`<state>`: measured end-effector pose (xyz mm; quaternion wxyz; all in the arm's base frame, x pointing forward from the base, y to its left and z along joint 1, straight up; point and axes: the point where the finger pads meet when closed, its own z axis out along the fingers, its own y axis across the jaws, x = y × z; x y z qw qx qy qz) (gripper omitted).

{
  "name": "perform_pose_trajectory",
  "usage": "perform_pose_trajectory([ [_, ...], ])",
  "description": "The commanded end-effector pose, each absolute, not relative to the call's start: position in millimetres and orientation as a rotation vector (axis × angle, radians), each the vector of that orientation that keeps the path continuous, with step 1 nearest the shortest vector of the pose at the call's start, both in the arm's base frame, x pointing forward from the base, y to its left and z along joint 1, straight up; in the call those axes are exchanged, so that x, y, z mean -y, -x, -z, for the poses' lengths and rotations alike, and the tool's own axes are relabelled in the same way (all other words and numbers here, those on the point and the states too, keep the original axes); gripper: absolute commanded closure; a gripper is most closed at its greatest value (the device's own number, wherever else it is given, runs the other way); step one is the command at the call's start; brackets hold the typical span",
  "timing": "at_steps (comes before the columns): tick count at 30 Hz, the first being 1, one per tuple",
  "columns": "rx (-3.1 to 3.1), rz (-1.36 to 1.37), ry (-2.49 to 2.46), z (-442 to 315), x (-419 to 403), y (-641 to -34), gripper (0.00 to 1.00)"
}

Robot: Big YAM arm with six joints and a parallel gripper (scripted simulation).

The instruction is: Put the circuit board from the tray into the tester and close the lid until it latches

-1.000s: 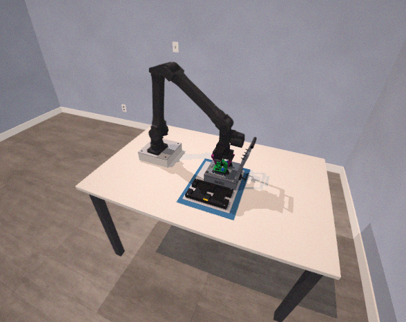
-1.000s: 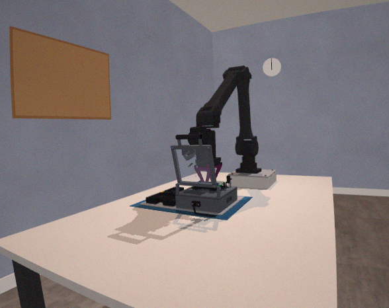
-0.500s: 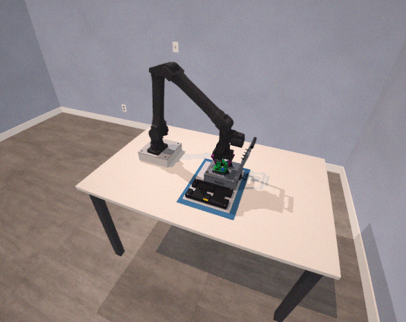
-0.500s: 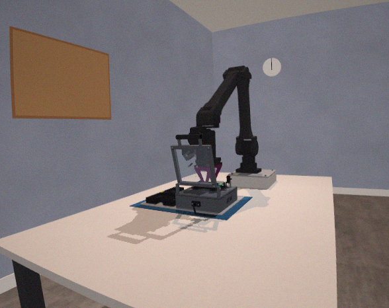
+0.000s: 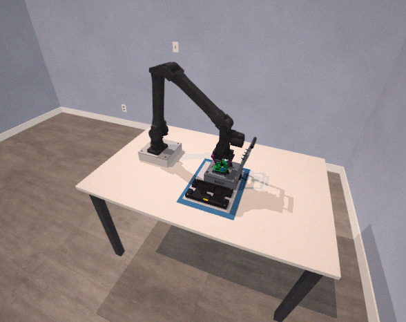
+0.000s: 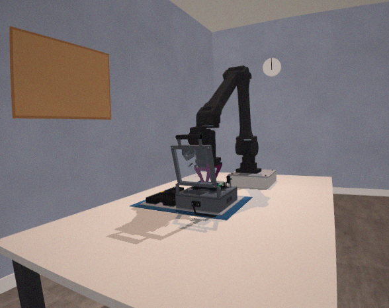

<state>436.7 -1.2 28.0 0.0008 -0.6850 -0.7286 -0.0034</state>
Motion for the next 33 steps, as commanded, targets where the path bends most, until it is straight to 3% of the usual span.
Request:
perform_pose_trajectory([
  [1, 2.304, 0.03, 2.155, -28.6, -6.3, -440.1, 0.28],
  [33, 2.301, 0.025, 2.153, -25.9, -6.3, -440.2, 0.28],
])
